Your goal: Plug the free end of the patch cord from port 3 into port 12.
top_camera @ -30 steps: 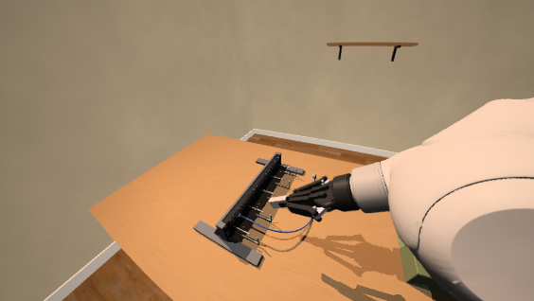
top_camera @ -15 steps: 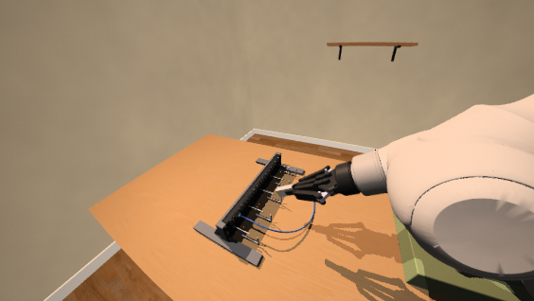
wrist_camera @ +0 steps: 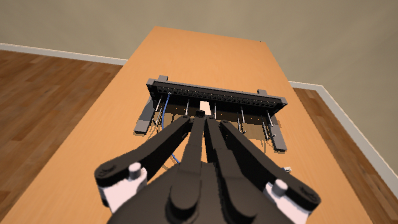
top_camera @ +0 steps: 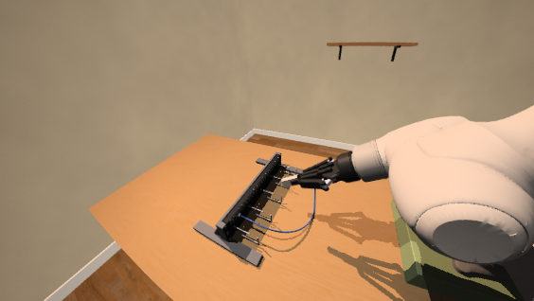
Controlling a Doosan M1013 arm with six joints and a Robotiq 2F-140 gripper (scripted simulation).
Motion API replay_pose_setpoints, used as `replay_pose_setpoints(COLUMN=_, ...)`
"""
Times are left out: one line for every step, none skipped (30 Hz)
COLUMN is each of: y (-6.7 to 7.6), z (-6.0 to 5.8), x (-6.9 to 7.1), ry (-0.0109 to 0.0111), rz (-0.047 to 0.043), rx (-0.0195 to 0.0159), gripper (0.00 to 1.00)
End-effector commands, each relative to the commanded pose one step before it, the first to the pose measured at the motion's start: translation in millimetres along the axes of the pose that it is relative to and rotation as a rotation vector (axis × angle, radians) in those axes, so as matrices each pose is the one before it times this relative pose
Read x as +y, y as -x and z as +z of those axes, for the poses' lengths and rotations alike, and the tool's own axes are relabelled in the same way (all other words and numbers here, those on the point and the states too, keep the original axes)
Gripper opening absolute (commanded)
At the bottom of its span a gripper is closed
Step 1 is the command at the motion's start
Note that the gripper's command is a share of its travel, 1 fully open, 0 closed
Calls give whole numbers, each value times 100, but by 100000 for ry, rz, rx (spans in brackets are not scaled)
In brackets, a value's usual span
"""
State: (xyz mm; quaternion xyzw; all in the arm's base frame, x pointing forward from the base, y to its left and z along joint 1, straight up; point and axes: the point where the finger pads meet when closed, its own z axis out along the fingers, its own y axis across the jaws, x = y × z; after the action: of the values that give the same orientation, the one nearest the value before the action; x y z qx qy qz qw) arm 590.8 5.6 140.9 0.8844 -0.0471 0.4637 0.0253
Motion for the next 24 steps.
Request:
replay_pose_setpoints(y=429, z=-165, x=478, ry=-983, rz=312, rx=-346, gripper=0)
replay_pose_setpoints(y=0, z=0, x=11, ry=0, rz=0, rx=0, gripper=0)
replay_pose_setpoints(y=0, z=0, x=2, ry=0, rz=0, rx=0, gripper=0)
replay_pose_setpoints(y=0, z=4, x=0, ry=0, rz=0, rx=0, gripper=0)
replay_pose_setpoints(y=0, z=29, x=0, ry=0, rz=0, rx=0, gripper=0)
replay_pose_setpoints(y=0, z=73, x=0, ry=1, rz=0, rx=0, gripper=0)
replay_pose_setpoints(y=0, z=132, x=0, ry=0, rz=0, rx=0, gripper=0)
replay_pose_setpoints(y=1, z=202, x=0, ry=-1, rz=0, rx=0, gripper=0)
replay_pose_setpoints(y=-1, z=280, x=0, ry=1, rz=0, rx=0, gripper=0)
replay_pose_setpoints(y=0, z=362, x=0, ry=0, rz=0, rx=0, gripper=0)
replay_pose_setpoints(y=0, z=445, x=0, ry=0, rz=0, rx=0, gripper=0)
replay_pose_setpoints(y=0, z=0, x=0, ry=0, rz=0, rx=0, gripper=0)
replay_pose_setpoints(y=0, z=0, x=0, ry=0, rz=0, rx=0, gripper=0)
replay_pose_setpoints(y=0, z=526, x=0, ry=0, rz=0, rx=0, gripper=0)
replay_pose_setpoints(y=0, z=603, x=0, ry=0, rz=0, rx=0, gripper=0)
replay_pose_setpoints(y=1, z=674, x=0, ry=-1, rz=0, rx=0, gripper=0)
replay_pose_setpoints(y=0, z=738, x=0, ry=0, rz=0, rx=0, gripper=0)
replay_pose_setpoints(y=1, z=791, x=0, ry=0, rz=0, rx=0, gripper=0)
replay_pose_setpoints(y=0, z=833, x=0, ry=0, rz=0, rx=0, gripper=0)
replay_pose_setpoints(y=0, z=861, x=0, ry=0, rz=0, rx=0, gripper=0)
replay_pose_setpoints(y=0, z=875, x=0, ry=0, rz=0, rx=0, gripper=0)
replay_pose_setpoints(y=0, z=873, x=0, ry=0, rz=0, rx=0, gripper=0)
replay_pose_setpoints(y=0, z=856, x=0, ry=0, rz=0, rx=0, gripper=0)
replay_pose_setpoints(y=-1, z=822, x=0, ry=0, rz=0, rx=0, gripper=0)
